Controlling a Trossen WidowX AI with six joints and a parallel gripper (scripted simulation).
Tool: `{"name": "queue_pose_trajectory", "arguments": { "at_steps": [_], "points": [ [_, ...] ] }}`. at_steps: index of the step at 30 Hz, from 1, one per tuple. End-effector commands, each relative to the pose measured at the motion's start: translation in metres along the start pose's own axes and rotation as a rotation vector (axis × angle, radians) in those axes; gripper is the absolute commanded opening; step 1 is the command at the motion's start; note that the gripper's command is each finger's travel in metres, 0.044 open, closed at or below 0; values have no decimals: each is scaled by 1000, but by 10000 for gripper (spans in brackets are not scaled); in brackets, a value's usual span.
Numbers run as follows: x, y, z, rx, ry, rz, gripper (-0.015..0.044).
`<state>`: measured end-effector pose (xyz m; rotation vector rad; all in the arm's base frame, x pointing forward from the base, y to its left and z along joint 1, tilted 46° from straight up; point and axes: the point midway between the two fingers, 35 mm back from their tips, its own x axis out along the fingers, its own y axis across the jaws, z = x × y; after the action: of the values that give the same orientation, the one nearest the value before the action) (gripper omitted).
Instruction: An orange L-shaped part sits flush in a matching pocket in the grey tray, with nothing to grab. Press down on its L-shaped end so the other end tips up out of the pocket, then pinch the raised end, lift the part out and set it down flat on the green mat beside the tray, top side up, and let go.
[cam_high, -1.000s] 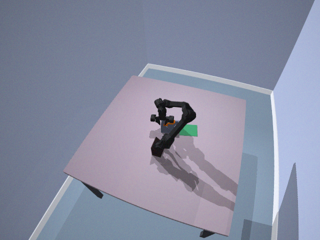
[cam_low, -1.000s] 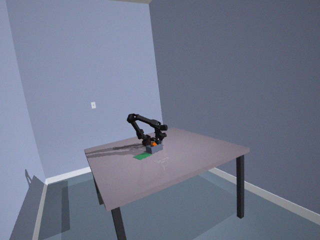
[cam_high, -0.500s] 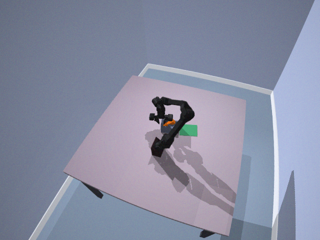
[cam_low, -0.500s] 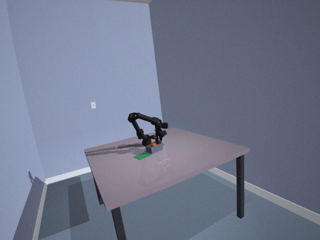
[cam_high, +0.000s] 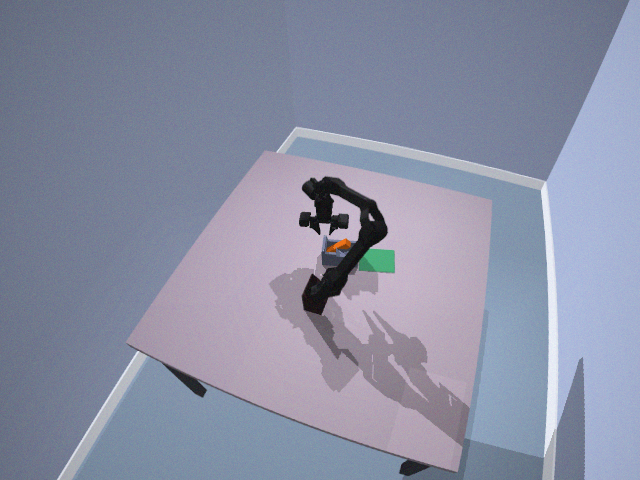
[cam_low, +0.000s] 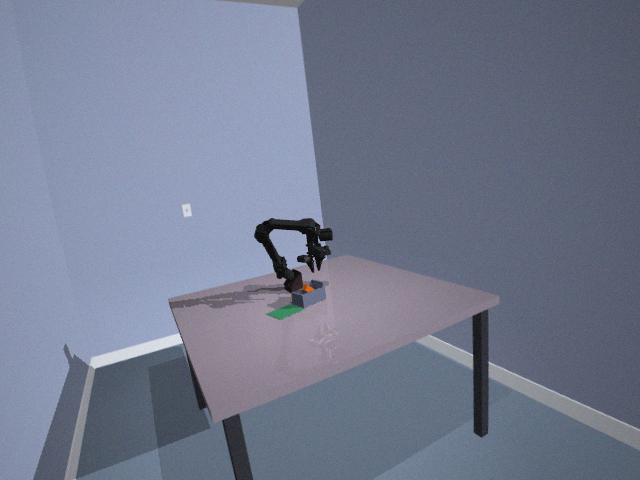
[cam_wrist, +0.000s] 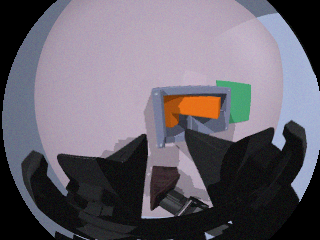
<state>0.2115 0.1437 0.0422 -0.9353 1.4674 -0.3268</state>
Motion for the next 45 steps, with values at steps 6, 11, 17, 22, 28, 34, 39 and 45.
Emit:
{"name": "queue_pose_trajectory", "arguments": {
  "at_steps": [6,11,17,22,28,34,39,45],
  "points": [
    [0,0,0,0,0,0,180],
    [0,0,0,0,0,0,180],
    [0,0,0,0,0,0,180],
    [0,0,0,0,0,0,180],
    [-1,-8,2,177,0,2,280],
    [-2,-37,8,779,0,4,280],
    [-3,-64,11,1316,0,4,280],
    [-3,-77,11,1579,0,2,280]
  ]
}}
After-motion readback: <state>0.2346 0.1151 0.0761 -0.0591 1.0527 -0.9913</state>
